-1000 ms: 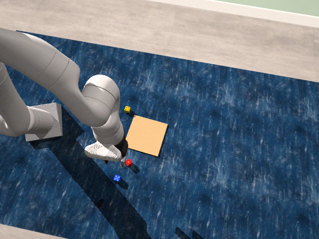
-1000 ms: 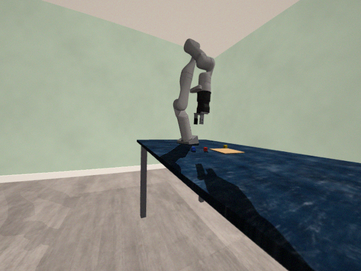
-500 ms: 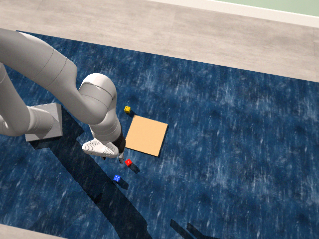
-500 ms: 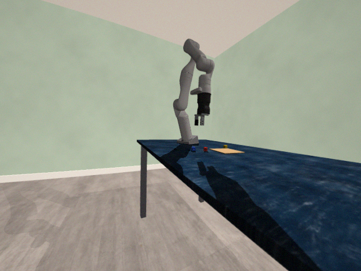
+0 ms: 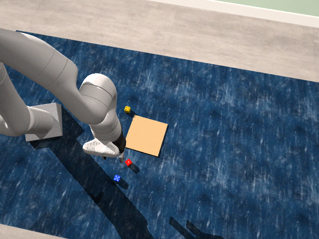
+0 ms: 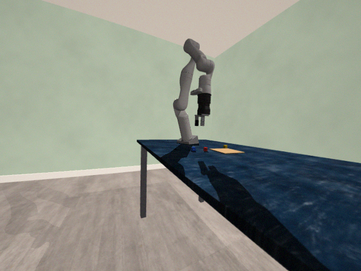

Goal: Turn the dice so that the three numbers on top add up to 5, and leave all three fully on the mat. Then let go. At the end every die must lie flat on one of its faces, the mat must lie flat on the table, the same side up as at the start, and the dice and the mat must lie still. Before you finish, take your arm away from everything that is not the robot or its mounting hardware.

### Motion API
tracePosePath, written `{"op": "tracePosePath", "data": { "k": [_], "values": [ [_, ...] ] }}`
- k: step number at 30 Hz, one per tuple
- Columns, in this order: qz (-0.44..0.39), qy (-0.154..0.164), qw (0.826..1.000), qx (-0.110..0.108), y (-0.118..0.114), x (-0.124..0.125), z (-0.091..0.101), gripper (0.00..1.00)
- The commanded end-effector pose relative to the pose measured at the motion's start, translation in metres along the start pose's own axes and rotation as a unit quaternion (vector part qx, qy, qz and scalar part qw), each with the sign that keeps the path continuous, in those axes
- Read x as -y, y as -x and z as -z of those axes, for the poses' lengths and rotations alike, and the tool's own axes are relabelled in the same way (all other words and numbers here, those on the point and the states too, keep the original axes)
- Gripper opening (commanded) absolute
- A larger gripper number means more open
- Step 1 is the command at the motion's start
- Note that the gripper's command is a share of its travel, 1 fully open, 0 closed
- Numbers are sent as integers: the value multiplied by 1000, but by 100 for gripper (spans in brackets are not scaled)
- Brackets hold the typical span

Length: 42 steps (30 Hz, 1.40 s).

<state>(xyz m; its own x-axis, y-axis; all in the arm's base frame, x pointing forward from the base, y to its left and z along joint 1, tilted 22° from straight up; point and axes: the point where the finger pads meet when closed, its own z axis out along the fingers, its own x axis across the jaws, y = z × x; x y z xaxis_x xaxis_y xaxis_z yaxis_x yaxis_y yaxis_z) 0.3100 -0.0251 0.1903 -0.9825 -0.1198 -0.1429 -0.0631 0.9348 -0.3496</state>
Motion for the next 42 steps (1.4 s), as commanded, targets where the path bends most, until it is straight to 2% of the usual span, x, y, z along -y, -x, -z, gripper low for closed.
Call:
{"op": "tracePosePath", "data": {
  "k": [1, 7, 15, 17, 31, 42],
  "values": [
    [-2, -1, 1000, -1, 0, 1, -2, 100],
    [-2, -1, 1000, -1, 0, 1, -15, 100],
    [-2, -1, 1000, -1, 0, 1, -43, 100],
    [-2, -1, 1000, -1, 0, 1, -43, 100],
    [-2, -1, 1000, -1, 0, 1, -93, 100],
    [-2, -1, 1000, -1, 0, 1, -107, 100]
  ]
}}
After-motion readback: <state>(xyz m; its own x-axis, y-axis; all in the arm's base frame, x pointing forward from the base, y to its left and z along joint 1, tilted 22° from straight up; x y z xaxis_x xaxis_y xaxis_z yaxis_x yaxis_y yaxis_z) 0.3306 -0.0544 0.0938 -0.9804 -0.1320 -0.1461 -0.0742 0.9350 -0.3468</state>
